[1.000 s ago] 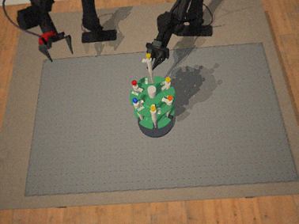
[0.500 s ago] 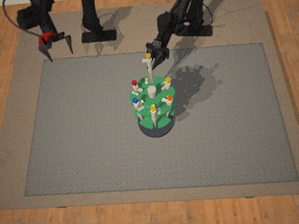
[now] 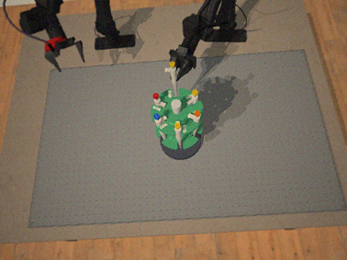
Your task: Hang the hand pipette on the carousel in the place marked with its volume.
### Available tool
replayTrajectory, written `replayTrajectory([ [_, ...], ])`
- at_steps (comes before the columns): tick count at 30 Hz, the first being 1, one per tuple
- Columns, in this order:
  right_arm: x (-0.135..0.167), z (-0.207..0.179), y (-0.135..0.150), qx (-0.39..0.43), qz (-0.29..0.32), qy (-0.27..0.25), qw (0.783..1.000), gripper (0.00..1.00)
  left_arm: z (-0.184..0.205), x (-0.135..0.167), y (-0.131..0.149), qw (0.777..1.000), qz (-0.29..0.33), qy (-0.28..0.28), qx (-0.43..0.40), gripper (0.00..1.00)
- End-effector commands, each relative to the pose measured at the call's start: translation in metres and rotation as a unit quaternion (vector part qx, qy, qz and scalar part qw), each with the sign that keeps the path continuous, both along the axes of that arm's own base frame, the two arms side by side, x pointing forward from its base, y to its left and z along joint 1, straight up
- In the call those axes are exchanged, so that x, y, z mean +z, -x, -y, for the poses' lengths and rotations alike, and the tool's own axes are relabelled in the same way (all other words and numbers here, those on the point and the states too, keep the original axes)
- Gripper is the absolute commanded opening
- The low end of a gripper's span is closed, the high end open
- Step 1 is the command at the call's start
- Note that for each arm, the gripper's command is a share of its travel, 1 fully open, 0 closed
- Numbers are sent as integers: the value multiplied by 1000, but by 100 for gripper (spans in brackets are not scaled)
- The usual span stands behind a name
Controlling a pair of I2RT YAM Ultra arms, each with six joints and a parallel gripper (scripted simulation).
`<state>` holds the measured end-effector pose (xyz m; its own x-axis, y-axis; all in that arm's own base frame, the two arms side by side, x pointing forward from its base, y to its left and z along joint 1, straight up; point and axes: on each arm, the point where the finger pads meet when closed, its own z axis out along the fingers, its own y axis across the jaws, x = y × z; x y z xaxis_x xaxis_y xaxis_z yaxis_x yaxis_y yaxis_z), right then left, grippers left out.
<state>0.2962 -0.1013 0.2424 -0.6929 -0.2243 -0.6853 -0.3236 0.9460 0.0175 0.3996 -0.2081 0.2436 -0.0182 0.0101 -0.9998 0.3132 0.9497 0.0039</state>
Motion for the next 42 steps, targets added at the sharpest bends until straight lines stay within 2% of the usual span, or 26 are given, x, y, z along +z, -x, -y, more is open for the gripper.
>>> replayTrajectory([
  [1,10,2,-3,5,22,6,1000,100,-6,47,-2,999,44,26,4,12],
  [42,10,2,-3,5,22,6,1000,100,-7,52,-2,998,51,31,5,12],
])
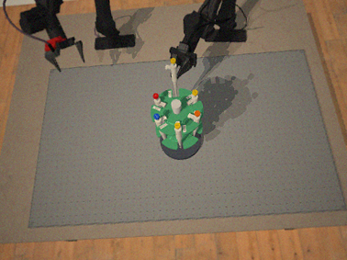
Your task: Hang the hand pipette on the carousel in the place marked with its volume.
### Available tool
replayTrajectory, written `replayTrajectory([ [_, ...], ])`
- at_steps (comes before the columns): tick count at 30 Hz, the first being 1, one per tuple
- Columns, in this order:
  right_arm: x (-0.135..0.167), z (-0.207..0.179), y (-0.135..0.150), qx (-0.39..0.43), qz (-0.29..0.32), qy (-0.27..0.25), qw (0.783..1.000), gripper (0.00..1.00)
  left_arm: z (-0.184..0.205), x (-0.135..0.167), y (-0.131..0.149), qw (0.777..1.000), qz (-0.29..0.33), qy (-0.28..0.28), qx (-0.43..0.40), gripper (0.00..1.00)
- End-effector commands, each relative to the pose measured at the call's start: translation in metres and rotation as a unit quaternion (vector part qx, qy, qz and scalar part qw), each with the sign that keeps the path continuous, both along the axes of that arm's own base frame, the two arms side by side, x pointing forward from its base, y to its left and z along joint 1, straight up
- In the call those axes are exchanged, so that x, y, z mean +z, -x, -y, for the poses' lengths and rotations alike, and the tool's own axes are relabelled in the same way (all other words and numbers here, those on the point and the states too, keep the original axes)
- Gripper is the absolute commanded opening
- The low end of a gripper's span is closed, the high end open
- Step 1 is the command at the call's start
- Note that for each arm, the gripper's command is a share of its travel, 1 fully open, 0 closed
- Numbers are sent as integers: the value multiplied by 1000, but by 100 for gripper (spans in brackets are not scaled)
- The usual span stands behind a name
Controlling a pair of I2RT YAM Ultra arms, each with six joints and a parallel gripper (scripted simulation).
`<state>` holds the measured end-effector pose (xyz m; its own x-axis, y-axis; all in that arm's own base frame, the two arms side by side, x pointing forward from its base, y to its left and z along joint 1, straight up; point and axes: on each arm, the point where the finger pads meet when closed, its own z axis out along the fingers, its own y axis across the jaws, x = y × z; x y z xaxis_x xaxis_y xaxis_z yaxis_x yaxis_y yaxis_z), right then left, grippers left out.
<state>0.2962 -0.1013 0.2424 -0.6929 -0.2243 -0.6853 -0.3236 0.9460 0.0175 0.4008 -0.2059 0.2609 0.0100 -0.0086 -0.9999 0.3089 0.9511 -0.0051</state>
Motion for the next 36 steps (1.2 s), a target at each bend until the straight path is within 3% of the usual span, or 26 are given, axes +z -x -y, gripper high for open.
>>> replayTrajectory([
  [1,10,2,-3,5,22,6,1000,100,-5,35,-1,999,37,21,3,12],
  [13,10,2,-3,5,22,6,1000,100,-5,35,-1,999,37,21,3,12],
  [16,10,2,-3,5,22,6,1000,100,-2,20,-10,1000,23,13,1,12],
  [36,10,2,-3,5,22,6,1000,100,-5,18,-33,1000,23,14,1,12],
])
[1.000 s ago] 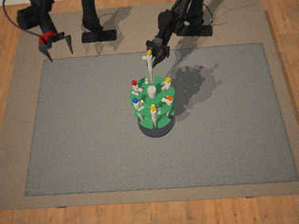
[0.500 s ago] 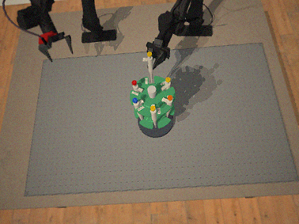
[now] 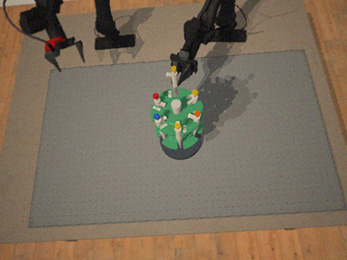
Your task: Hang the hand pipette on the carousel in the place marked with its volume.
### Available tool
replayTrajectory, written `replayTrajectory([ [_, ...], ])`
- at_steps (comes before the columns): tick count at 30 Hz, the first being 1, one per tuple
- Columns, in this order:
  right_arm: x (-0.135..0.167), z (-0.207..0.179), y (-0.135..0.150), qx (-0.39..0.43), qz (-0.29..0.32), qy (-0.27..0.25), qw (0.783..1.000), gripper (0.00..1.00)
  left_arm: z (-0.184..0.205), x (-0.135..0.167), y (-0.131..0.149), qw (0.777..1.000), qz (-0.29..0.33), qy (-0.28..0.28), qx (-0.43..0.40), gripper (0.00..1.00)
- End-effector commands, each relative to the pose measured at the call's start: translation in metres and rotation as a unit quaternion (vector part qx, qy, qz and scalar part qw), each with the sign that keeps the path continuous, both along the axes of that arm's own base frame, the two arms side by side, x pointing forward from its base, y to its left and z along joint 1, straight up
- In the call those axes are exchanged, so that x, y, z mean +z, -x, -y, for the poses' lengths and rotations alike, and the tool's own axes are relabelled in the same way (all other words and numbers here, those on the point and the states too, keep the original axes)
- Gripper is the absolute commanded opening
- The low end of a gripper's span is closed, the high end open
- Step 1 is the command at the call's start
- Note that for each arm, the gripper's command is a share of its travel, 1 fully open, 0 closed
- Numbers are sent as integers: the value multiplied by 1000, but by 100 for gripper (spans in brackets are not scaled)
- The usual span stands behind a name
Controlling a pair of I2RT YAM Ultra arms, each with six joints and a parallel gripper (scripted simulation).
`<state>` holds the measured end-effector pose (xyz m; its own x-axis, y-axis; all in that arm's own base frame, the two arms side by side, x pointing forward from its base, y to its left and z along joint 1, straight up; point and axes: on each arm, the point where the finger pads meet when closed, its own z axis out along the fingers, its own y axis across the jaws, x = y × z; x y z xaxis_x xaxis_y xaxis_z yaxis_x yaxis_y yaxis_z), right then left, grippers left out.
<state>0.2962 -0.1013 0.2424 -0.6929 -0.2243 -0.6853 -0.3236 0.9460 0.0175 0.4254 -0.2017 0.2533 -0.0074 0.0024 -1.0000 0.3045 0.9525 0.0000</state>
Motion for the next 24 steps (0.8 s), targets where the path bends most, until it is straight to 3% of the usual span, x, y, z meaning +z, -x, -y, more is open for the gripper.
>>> replayTrajectory([
  [1,10,2,-3,5,22,6,1000,100,-2,33,-6,999,39,24,-1,12],
  [24,10,2,-3,5,22,6,1000,100,-2,38,-3,999,44,27,-1,12],
])
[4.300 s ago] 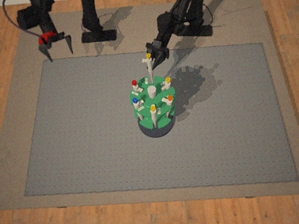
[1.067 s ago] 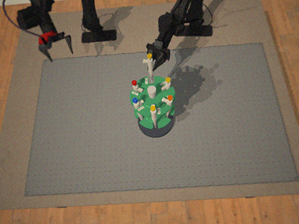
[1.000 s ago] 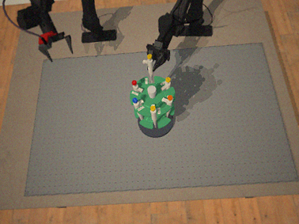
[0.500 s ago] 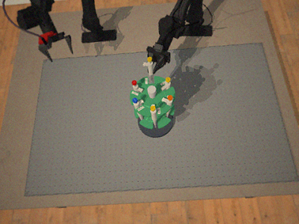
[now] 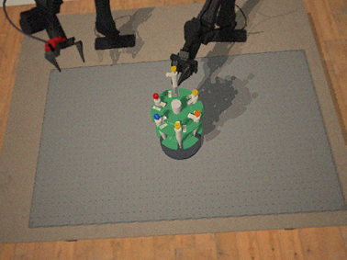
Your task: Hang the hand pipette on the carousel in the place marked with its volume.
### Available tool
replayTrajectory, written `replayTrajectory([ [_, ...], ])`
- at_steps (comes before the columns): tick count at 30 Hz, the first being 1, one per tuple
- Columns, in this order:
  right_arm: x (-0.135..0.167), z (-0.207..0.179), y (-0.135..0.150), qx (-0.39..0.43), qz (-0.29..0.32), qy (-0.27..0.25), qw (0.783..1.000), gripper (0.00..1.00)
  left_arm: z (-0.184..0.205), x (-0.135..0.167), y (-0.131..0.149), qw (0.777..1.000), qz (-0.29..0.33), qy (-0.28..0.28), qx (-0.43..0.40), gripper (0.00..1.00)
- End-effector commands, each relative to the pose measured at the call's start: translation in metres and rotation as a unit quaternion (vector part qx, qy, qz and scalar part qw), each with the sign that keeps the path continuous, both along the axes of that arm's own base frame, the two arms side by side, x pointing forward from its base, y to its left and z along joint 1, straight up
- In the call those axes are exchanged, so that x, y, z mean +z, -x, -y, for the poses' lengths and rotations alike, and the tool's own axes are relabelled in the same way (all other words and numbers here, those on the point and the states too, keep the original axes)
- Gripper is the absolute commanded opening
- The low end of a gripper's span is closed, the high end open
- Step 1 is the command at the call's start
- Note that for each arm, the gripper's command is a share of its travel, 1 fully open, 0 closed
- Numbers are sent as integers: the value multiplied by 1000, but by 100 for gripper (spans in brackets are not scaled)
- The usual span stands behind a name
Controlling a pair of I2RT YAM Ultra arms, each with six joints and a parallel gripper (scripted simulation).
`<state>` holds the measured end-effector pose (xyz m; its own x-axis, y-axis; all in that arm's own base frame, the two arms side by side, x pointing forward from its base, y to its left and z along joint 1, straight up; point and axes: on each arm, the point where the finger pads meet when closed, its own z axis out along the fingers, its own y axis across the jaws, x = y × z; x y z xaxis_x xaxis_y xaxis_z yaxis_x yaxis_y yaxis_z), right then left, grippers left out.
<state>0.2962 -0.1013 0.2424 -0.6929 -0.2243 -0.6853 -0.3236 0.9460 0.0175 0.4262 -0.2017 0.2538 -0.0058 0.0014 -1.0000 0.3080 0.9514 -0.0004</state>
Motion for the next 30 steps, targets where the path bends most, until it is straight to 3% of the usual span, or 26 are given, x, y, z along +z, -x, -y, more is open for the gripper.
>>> replayTrajectory([
  [1,10,2,-3,5,22,6,1000,100,-2,38,-3,999,43,26,1,12],
  [30,10,2,-3,5,22,6,1000,100,-1,44,-2,999,42,26,1,12],
])
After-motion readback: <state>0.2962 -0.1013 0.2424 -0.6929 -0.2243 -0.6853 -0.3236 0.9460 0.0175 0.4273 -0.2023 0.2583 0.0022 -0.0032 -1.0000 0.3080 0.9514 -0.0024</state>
